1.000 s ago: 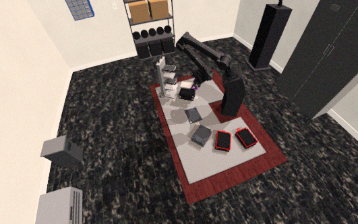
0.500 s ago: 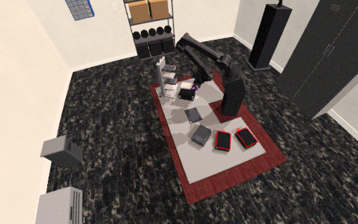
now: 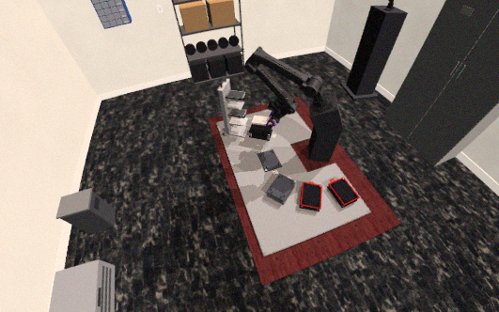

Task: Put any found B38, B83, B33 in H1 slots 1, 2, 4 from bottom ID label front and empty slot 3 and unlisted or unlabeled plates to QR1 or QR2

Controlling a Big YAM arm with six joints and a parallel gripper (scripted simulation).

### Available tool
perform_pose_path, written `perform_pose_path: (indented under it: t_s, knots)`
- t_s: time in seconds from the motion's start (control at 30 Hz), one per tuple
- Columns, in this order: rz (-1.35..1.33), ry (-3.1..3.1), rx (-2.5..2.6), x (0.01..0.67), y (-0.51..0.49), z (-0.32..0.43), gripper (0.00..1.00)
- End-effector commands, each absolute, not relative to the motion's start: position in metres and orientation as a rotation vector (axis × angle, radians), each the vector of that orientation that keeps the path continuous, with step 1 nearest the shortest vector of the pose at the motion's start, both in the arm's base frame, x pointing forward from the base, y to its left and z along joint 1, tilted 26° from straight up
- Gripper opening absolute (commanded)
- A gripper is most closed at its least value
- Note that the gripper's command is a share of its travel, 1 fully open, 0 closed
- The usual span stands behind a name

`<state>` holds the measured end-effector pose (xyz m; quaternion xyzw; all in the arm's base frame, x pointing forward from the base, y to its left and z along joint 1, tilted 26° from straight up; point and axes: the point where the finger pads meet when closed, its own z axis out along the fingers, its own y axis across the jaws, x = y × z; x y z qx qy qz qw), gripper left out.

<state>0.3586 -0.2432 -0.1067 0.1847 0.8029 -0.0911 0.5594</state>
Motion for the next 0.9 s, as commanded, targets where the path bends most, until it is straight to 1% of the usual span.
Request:
perform_pose_path:
  t_s: [0.0, 0.87]
  knots:
    - [-0.207, 1.88, 0.424, 0.363, -0.238, -0.106, 0.86]
    - [-0.204, 1.888, 0.427, 0.367, -0.239, -0.118, 0.86]
